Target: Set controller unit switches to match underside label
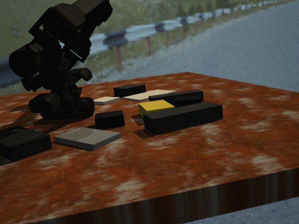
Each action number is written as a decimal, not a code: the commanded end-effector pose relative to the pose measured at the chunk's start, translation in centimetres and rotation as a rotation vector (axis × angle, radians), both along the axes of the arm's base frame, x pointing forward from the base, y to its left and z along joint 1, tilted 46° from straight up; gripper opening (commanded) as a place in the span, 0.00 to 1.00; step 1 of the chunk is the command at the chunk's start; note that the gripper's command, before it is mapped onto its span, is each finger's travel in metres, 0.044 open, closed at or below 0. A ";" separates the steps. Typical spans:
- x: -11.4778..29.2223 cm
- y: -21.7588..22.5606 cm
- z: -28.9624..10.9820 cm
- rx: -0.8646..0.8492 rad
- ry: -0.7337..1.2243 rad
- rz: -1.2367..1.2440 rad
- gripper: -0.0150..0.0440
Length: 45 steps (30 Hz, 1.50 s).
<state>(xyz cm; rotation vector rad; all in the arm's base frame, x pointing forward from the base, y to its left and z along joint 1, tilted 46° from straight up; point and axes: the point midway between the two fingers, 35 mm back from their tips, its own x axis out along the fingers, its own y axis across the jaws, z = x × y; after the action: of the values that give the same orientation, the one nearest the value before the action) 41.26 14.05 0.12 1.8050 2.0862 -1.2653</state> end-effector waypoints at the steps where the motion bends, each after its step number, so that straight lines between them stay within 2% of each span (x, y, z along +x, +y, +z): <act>1: -0.7 0.3 0.1 -0.002 0.011 0.003 0.25; 45: -4.1 0.8 0.8 -0.001 0.013 0.003 0.25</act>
<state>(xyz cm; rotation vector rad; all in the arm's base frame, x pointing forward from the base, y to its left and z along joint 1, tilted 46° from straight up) 38.19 14.35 1.23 1.8231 2.0772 -1.2511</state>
